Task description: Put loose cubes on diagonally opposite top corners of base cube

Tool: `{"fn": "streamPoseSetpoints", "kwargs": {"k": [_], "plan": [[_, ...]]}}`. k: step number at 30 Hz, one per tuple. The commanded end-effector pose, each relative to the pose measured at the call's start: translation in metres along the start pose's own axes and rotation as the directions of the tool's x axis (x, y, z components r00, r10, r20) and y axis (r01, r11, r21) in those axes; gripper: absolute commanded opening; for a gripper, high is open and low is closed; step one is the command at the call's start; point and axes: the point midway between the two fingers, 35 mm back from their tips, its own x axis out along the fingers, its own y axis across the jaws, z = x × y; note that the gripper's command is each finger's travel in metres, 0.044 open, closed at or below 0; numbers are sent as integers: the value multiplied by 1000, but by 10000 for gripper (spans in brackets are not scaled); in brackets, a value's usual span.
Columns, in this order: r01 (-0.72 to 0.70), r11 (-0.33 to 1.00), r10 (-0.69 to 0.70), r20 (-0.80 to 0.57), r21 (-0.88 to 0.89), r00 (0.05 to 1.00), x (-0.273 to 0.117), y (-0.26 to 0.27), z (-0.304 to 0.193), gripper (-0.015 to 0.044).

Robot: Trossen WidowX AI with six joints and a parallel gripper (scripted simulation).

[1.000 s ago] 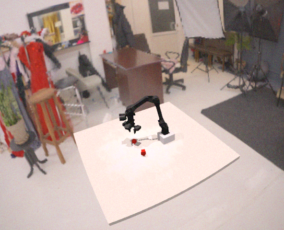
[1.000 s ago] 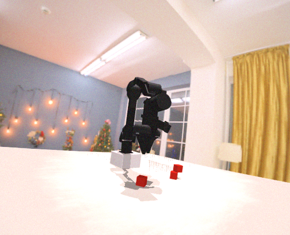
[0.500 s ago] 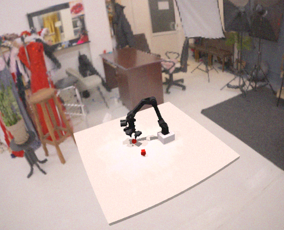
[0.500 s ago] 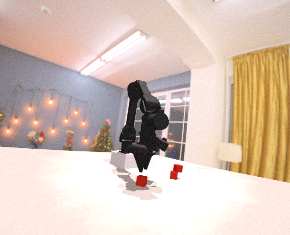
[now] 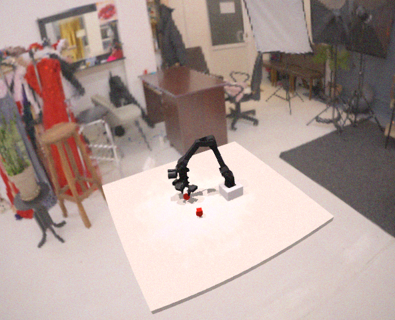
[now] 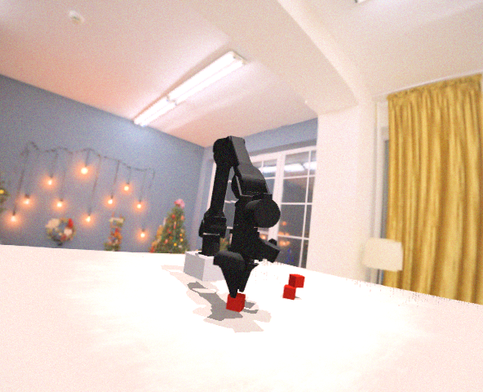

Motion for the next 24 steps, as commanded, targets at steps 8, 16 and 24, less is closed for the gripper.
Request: {"fn": "streamPoseSetpoints", "kwargs": {"k": [8,16,24], "plan": [[-8,1000,8,-6,-7,1000,17,3,-2,265],[-8,1000,8,-6,-7,1000,17,3,-2,105],[-8,1000,8,-5,-7,1000,1,0,0,105]]}}
